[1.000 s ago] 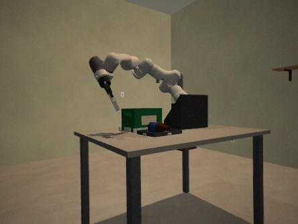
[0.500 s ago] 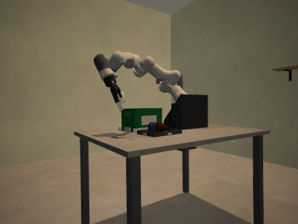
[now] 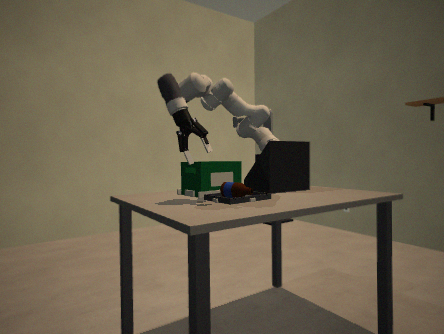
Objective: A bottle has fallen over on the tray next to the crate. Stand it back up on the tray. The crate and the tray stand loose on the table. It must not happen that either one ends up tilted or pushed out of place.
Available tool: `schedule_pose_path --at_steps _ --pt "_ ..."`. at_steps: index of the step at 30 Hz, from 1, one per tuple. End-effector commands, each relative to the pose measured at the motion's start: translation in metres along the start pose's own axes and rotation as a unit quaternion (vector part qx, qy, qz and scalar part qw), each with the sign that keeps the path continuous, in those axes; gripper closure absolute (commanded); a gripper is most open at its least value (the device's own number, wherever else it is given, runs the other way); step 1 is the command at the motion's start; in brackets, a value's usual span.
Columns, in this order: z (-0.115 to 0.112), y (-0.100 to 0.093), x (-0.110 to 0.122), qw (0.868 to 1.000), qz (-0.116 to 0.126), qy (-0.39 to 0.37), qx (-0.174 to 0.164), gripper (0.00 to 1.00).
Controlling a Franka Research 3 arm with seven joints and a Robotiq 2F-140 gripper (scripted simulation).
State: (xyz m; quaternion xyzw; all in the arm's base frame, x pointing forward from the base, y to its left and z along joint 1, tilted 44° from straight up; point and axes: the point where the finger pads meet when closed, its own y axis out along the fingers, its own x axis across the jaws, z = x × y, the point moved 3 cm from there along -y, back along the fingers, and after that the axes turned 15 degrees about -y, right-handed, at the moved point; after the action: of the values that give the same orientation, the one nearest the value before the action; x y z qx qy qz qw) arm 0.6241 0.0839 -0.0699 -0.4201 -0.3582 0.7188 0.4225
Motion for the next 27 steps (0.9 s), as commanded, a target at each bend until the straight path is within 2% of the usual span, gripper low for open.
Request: schedule_pose_path --at_steps 1,2,3,9,10,14,15,16,21,22,27 --pt "0.001 0.001 0.003 0.996 0.011 -0.090 -0.012 0.00" --pt "0.015 0.009 0.022 0.988 0.029 -0.150 -0.002 0.00" --pt "0.015 0.009 0.022 0.986 0.032 -0.165 -0.002 0.00" --pt "0.015 0.009 0.022 0.985 0.033 -0.170 -0.002 0.00" --pt "0.030 0.017 0.041 0.966 0.054 -0.252 0.010 0.00" --pt "0.030 0.017 0.041 0.966 0.054 -0.252 0.010 0.00" --pt "0.045 0.025 0.059 0.945 0.072 -0.318 0.022 0.00" --pt "0.045 0.025 0.059 0.940 0.075 -0.333 0.022 0.00" --pt "0.045 0.025 0.059 0.940 0.075 -0.333 0.022 0.00" --pt "0.061 0.032 0.076 0.906 0.094 -0.410 0.036 0.00" --pt "0.061 0.032 0.077 0.906 0.094 -0.412 0.036 0.00"
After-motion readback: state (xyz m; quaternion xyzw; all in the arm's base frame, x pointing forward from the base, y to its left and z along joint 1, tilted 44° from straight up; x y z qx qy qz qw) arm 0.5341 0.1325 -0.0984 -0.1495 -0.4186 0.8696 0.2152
